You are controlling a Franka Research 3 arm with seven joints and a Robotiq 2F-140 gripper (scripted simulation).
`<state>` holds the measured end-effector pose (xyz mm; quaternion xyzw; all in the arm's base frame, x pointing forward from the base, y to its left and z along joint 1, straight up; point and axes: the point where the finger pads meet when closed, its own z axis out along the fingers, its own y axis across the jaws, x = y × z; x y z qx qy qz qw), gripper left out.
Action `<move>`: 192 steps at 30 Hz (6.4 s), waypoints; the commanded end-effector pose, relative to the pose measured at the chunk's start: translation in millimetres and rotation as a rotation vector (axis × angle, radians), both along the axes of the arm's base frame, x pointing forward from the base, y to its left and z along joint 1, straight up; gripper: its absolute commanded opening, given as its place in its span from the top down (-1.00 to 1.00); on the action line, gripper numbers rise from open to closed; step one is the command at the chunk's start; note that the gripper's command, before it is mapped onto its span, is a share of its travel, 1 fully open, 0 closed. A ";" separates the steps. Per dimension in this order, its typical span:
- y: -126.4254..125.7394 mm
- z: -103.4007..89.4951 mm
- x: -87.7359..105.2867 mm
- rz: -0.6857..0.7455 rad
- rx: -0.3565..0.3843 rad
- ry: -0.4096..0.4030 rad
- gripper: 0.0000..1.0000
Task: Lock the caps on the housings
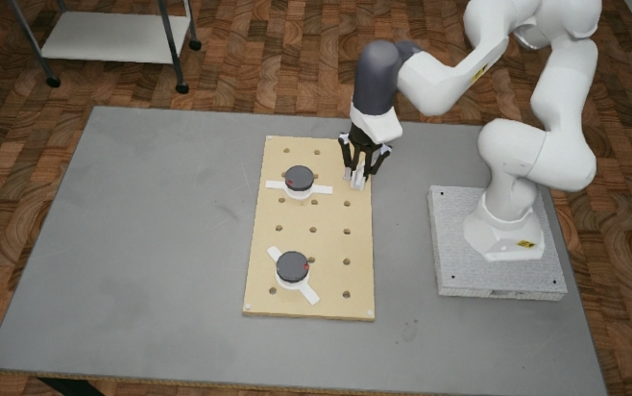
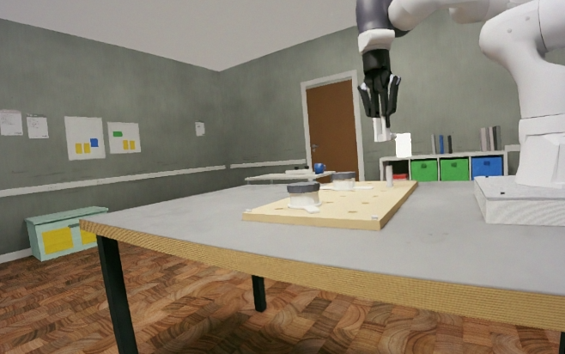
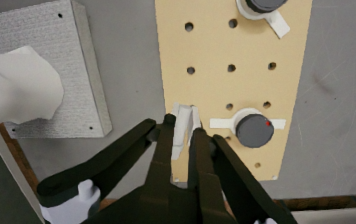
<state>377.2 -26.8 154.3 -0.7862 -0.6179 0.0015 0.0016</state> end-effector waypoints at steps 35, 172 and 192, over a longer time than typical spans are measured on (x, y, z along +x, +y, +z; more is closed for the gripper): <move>5.0 0.7 46.7 0.003 -0.001 -0.004 0.80; 7.0 0.7 63.8 -1.337 -0.004 -0.004 0.80; 7.0 0.7 63.8 -1.460 -0.004 -0.003 0.80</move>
